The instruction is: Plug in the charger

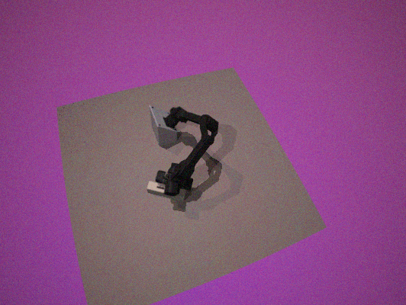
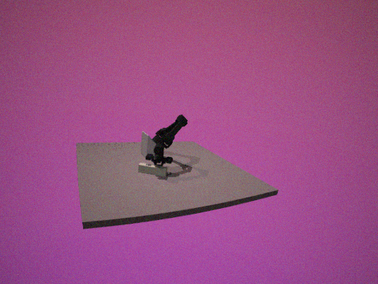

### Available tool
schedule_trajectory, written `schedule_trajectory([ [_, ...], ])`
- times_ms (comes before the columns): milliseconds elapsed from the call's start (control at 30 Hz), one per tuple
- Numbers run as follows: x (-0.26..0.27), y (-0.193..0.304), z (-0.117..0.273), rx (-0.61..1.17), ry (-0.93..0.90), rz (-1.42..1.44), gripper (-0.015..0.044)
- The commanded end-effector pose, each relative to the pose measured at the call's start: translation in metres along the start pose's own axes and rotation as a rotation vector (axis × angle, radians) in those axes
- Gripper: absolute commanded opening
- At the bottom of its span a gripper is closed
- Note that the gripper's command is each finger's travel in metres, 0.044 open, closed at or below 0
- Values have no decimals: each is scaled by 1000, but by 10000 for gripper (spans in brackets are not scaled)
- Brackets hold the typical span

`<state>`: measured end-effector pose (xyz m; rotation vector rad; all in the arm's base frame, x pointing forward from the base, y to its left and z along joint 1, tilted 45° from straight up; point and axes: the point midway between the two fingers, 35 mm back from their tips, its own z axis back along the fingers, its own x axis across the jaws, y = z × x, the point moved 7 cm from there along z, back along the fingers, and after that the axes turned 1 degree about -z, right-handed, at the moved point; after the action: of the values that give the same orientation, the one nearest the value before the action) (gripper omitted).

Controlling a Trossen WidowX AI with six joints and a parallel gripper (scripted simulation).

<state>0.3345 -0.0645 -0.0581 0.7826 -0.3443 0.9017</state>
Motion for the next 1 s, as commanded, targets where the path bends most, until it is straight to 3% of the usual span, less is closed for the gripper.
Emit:
schedule_trajectory([
  [0, 1, -6, 2, -22, 0, 15, 0],
  [733, 0, 0, 0, 2, 0, -1, 0],
  [967, 0, 0, 0, 2, 0, -1, 184],
])
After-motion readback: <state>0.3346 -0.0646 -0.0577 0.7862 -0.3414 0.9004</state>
